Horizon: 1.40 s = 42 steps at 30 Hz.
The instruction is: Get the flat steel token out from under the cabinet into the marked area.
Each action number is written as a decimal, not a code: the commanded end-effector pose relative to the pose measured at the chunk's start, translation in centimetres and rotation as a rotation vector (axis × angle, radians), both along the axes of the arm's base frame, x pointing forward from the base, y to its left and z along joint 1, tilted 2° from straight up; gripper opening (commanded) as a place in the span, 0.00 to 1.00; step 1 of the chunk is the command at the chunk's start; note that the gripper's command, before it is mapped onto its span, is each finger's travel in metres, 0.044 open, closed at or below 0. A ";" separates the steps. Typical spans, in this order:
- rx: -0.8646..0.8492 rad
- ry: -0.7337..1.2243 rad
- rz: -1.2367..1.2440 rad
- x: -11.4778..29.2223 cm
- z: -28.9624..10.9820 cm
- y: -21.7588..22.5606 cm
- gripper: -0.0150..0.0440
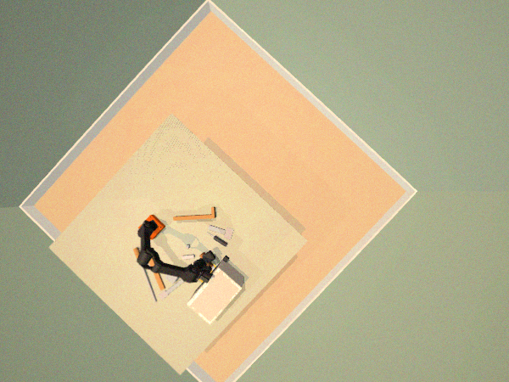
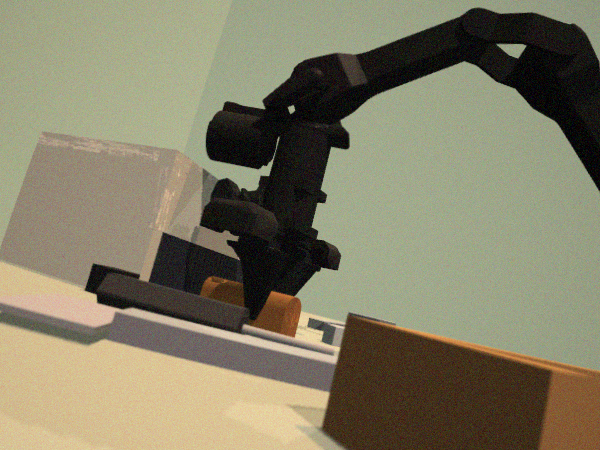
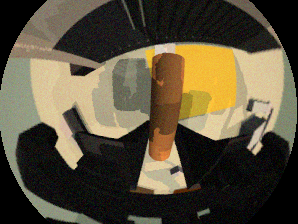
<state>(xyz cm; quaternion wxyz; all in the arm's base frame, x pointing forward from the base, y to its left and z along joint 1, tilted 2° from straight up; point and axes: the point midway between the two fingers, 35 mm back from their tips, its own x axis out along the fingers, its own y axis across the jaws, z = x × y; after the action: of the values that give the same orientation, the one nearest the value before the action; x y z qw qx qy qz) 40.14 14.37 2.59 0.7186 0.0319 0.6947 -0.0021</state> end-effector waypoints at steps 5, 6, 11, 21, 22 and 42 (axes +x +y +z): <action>-0.001 0.001 0.000 0.1 -0.1 -1.3 0.25; -0.001 0.001 0.000 0.1 -0.1 -1.4 0.25; -0.002 0.001 0.000 0.1 -0.1 -2.0 0.25; -0.002 0.001 0.000 -0.3 -0.1 -1.9 0.25; -0.002 0.001 0.000 -0.4 -0.2 -1.9 0.25; -0.002 0.003 0.000 -2.2 -0.2 -1.7 0.25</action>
<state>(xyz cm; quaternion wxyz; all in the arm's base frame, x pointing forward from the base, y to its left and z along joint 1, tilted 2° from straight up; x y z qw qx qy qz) 38.36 12.61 2.46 0.7188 0.0298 0.6945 -0.0006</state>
